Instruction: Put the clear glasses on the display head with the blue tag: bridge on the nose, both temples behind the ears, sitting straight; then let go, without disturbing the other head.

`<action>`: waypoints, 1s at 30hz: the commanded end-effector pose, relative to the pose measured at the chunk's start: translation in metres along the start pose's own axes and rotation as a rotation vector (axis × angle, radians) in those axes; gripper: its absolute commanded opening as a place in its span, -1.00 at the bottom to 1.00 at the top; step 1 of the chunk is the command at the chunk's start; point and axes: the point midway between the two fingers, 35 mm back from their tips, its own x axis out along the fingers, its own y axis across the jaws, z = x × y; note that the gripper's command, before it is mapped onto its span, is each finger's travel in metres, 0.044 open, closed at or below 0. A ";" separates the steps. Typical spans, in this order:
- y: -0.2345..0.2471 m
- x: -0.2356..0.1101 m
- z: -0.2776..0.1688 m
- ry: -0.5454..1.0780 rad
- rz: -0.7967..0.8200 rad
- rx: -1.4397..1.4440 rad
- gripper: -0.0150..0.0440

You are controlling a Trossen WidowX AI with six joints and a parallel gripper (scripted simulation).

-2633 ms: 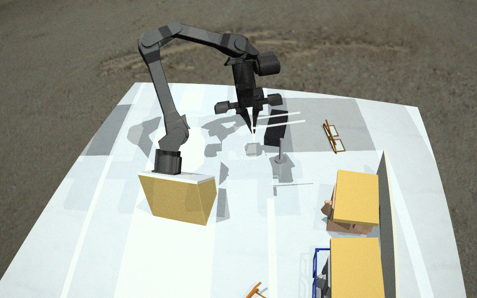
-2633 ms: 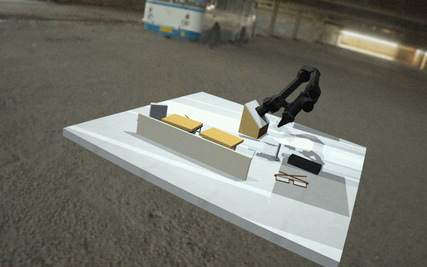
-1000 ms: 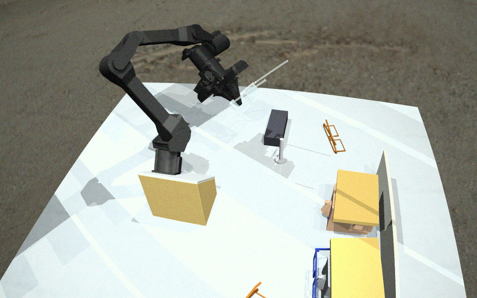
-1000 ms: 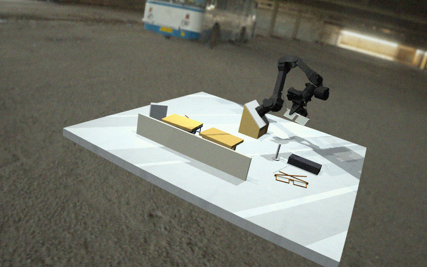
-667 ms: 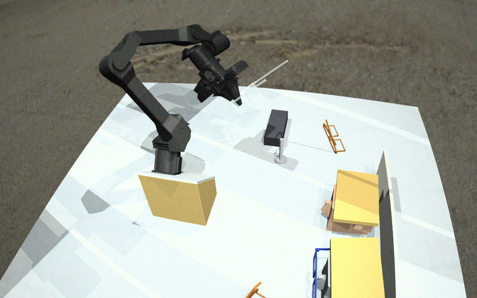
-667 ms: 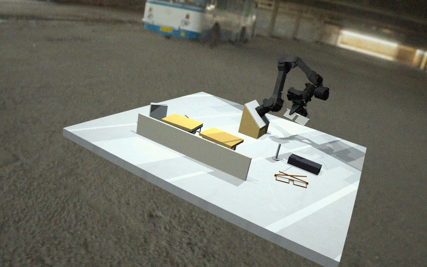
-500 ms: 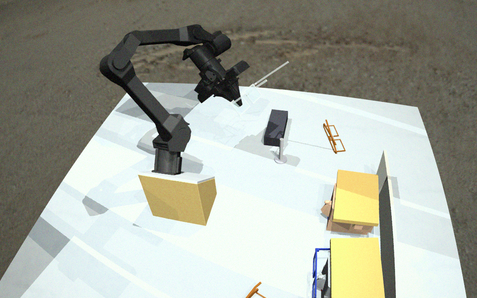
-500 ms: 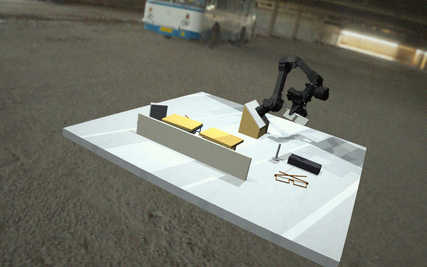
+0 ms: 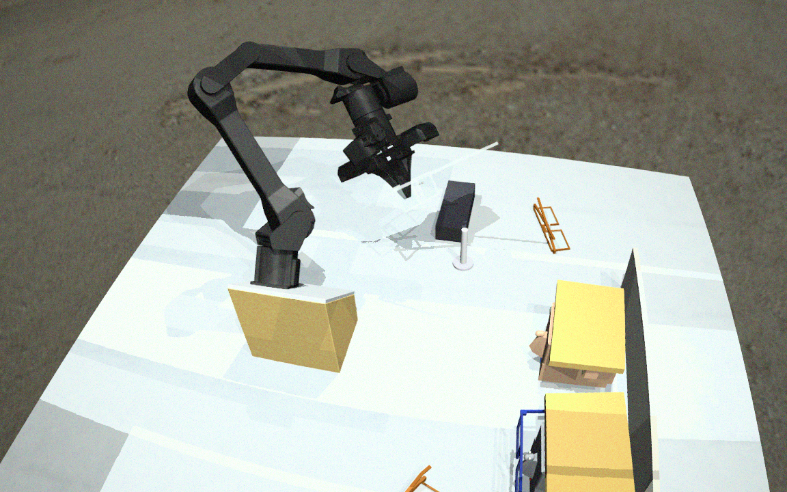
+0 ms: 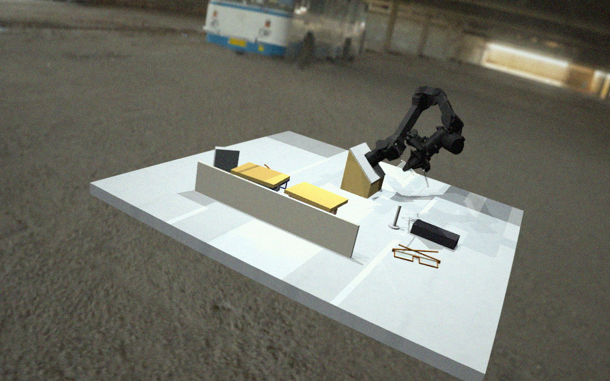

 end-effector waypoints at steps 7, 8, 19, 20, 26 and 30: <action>0.008 0.030 0.005 -0.090 -0.122 -0.099 -0.49; 0.009 0.033 0.007 -0.097 -0.136 -0.108 -0.49; 0.021 0.067 0.022 -0.134 -0.296 -0.179 -0.49; 0.022 0.070 0.024 -0.134 -0.311 -0.184 -0.49; 0.029 0.087 0.036 -0.119 -0.397 -0.206 -0.49; 0.033 0.098 0.045 -0.097 -0.451 -0.216 -0.49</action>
